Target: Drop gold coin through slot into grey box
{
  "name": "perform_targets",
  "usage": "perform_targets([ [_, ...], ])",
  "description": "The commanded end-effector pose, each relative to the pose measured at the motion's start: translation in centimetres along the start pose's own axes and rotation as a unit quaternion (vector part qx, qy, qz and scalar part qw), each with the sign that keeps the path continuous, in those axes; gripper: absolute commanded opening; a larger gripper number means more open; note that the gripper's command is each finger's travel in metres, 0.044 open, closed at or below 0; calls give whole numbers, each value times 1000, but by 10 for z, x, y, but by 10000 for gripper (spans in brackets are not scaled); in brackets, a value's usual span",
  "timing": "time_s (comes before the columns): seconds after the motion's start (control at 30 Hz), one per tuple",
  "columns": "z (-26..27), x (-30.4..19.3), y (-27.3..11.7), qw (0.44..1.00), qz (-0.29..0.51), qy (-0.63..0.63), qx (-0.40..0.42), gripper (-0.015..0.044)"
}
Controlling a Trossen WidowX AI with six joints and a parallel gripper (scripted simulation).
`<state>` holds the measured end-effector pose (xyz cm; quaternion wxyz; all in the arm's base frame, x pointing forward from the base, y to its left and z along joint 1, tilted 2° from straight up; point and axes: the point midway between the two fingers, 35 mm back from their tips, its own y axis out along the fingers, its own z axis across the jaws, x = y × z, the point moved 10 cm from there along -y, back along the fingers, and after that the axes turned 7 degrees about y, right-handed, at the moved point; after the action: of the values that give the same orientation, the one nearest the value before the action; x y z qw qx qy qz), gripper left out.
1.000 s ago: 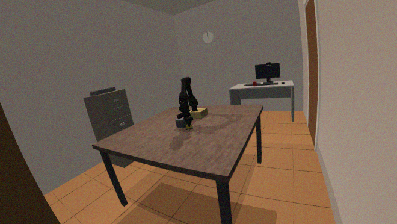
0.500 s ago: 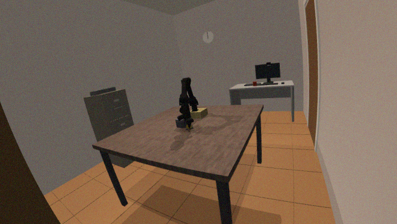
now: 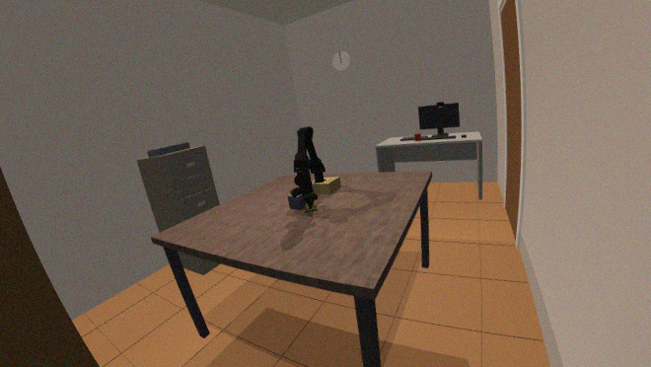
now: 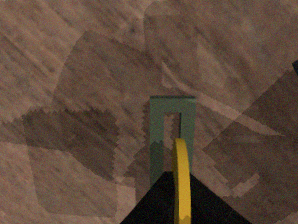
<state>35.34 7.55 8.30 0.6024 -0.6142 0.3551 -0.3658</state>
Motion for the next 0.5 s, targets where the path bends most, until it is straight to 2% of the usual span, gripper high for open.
perform_targets([
  [0.0, 3, 1, -12, 1000, 0, 0, 5, 0],
  [0.47, 4, 1, -47, 1000, 0, 0, 5, 0],
])
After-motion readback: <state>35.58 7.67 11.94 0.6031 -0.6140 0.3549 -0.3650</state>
